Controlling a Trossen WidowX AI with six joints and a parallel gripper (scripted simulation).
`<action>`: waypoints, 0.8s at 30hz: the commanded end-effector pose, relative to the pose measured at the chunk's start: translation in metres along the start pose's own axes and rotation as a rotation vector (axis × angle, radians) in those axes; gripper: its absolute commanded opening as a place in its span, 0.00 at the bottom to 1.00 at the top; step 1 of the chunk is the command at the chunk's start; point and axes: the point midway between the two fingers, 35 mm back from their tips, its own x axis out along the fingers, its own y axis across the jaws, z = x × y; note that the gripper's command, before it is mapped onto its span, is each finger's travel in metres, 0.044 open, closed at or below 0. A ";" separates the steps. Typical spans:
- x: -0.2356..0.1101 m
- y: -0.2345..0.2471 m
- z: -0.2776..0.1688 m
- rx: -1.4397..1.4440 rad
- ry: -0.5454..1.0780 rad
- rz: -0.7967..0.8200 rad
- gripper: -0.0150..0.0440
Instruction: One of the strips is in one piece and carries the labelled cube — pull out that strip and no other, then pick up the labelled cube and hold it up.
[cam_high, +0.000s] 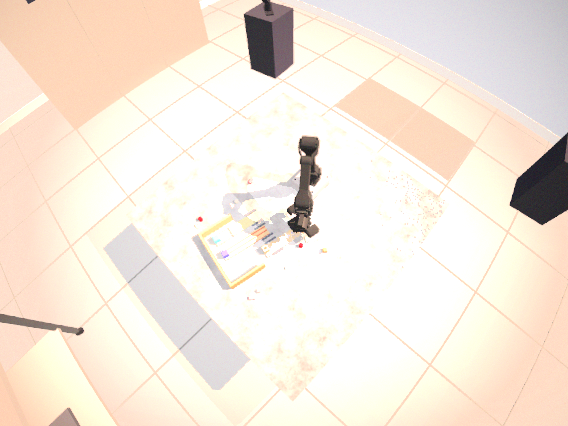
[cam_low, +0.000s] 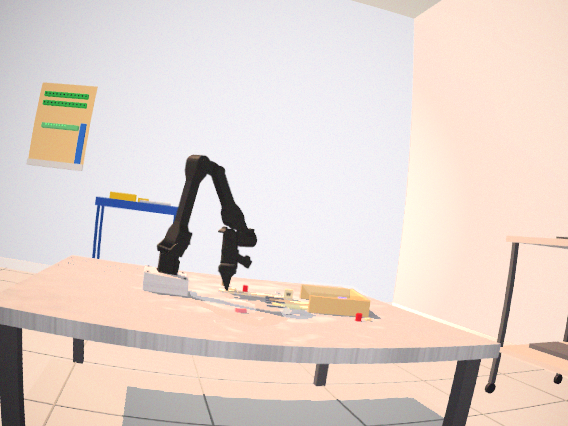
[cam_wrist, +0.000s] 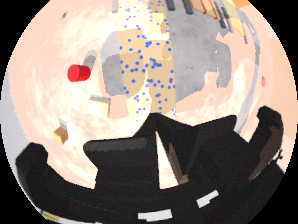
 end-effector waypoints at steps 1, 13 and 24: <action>0.004 -0.003 -0.007 -0.001 0.022 -0.010 0.25; -0.041 0.001 0.013 0.034 0.020 -0.010 0.34; -0.044 -0.001 0.055 0.070 0.016 -0.011 0.83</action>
